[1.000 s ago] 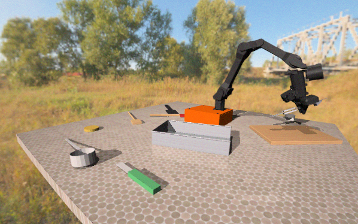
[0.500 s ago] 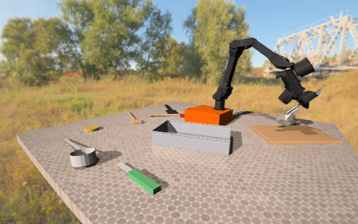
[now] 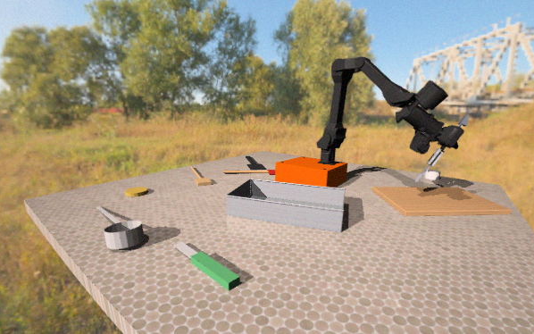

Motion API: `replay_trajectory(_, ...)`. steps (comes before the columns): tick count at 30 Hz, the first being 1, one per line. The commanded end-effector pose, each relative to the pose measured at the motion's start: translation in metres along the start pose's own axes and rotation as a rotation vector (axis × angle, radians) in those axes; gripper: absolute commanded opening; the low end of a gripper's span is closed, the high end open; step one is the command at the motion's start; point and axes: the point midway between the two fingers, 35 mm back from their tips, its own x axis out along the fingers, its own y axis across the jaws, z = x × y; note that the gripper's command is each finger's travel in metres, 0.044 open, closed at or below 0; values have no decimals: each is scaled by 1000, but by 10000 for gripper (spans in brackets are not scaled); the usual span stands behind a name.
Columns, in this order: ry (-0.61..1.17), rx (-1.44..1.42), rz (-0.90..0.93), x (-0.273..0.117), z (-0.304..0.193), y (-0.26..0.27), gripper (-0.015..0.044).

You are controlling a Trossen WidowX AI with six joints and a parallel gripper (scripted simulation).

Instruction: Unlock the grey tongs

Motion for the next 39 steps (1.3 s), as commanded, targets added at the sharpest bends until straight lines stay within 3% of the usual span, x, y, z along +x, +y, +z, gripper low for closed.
replay_trajectory(1,97,-32,-14,-15,-6,-7,-150)
replay_trajectory(8,196,-76,-32,-31,-9,-16,-150)
replay_trajectory(39,196,-76,-32,-31,-9,-16,-150)
